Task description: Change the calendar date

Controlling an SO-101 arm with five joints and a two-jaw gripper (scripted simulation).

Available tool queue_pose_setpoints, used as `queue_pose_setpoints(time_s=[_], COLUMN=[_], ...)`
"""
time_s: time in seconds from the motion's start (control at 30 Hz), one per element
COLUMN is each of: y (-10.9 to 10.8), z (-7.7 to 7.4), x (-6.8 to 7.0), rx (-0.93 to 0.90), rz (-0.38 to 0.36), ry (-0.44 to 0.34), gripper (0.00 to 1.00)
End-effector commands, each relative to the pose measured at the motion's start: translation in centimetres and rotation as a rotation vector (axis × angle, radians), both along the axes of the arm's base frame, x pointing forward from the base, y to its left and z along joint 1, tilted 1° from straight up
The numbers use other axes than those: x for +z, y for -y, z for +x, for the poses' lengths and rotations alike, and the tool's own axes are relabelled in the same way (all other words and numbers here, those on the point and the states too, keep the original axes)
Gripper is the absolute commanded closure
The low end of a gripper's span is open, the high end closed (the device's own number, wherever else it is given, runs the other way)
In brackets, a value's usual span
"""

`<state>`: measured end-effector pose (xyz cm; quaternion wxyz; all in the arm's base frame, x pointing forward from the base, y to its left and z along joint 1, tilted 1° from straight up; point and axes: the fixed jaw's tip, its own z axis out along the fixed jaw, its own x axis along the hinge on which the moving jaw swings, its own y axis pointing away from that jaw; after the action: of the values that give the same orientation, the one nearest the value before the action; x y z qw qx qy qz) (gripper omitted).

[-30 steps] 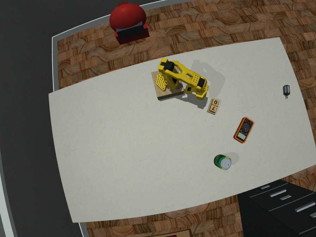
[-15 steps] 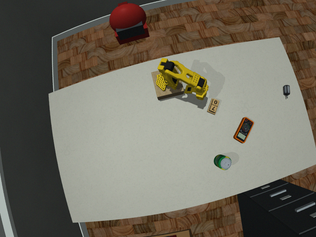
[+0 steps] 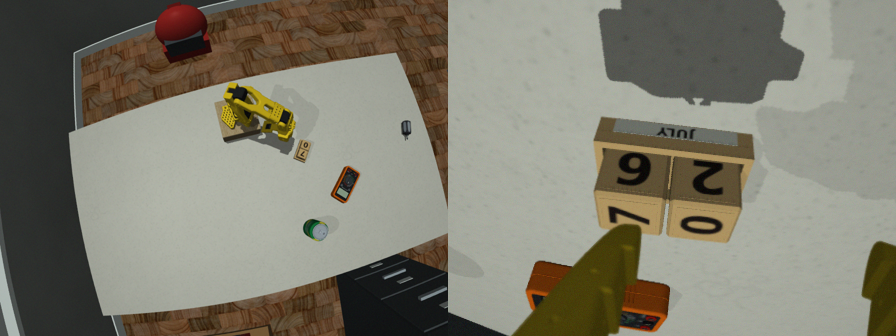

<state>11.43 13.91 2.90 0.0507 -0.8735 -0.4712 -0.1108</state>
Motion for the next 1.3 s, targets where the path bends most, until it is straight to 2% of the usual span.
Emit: queue_pose_setpoints(time_s=[0.0,0.13,0.23,0.43,0.5,0.67,0.8,0.93,1.27], y=[0.1,0.0,-0.4,-1.3,-1.3,-1.8,-1.9,-1.9,-1.9], z=[-0.4,-0.2,0.0,0.7,0.7,1.0,1.1,1.1,1.1], x=[0.0,0.4,1.1,3.8,3.8,6.2,7.5,8.0,8.0], rx=[0.019,0.019,0.019,0.019,0.019,0.019,0.019,0.019,0.012], rz=[-0.009,0.013,0.055,0.191,0.191,0.307,0.368,0.390,0.392], ry=[-0.006,0.011,0.042,0.143,0.143,0.229,0.275,0.291,0.289], gripper=[0.70,0.70,0.69,0.68,0.68,0.66,0.65,0.65,0.65])
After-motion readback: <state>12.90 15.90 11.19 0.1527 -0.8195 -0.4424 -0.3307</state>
